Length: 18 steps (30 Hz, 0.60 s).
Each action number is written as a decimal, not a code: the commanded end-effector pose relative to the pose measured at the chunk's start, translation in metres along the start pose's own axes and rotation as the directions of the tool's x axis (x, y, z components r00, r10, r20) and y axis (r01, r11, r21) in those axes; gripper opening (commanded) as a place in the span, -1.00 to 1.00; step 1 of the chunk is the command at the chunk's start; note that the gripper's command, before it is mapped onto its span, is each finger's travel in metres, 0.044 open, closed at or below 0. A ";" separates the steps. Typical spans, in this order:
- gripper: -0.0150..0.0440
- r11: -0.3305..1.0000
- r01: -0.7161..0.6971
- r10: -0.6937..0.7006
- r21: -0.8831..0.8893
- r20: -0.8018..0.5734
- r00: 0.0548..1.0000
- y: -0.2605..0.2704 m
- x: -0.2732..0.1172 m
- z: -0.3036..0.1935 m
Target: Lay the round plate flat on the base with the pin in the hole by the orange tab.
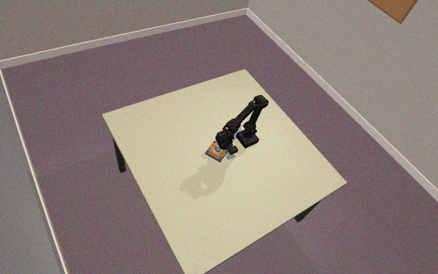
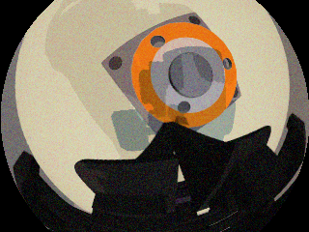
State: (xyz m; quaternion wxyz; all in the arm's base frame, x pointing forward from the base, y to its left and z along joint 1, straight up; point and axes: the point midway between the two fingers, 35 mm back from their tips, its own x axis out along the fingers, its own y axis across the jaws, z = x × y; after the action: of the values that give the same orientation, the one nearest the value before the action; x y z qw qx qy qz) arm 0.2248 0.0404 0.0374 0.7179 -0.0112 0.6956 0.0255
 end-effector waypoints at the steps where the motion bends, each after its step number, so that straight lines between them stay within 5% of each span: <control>1: -0.49 1.000 0.010 -0.010 0.001 -0.010 1.000 -0.006 0.002 -0.005; 18: -0.49 1.000 0.012 -0.012 0.001 -0.011 1.000 -0.023 0.000 -0.008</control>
State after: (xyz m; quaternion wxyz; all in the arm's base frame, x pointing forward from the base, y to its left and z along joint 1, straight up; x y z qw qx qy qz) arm 0.2193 0.0222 0.0376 0.7153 -0.0127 0.6982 0.0258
